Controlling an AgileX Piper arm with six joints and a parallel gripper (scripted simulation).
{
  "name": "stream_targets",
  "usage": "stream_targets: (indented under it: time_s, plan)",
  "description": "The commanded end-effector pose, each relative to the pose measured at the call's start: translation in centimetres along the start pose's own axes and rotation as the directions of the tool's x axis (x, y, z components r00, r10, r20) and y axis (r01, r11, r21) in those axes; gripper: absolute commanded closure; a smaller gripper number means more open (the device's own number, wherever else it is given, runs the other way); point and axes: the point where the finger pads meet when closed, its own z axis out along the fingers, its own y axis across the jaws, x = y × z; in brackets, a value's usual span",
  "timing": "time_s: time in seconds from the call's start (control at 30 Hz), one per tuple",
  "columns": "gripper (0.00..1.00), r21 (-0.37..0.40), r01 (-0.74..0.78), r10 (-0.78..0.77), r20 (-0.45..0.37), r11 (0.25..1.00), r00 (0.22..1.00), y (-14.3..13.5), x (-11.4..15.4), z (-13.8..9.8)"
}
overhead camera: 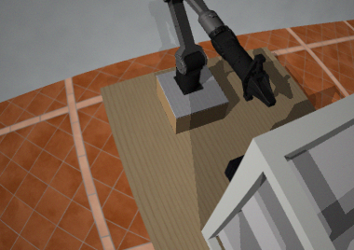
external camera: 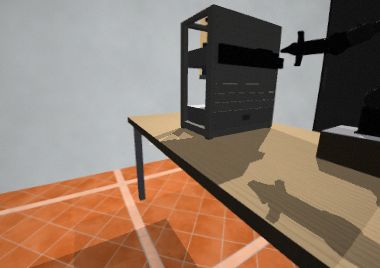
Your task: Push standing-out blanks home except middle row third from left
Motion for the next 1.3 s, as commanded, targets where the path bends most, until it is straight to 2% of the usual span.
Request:
stream_targets:
  time_s: [0.0, 0.37, 0.53, 0.73, 0.8, 1.27]
  plan:
    - [1.0, 0.001, 0.0, 0.0, -0.006, 1.0, 1.0, -0.1, -0.1, 0.2]
    - [1.0, 0.001, 0.0, 0.0, -0.006, 1.0, 1.0, -0.3, -0.6, 0.6]
    - [1.0, 0.001, 0.0, 0.0, -0.007, 1.0, 1.0, -0.3, -0.6, 1.5]
    - [1.0, 0.001, 0.0, 0.0, -0.007, 1.0, 1.0, -0.4, -0.7, 6.2]
    - [1.0, 0.001, 0.0, 0.0, -0.007, 1.0, 1.0, -0.4, -0.8, 7.1]
    - [1.0, 0.001, 0.0, 0.0, -0.007, 1.0, 1.0, -0.4, -0.8, 7.2]
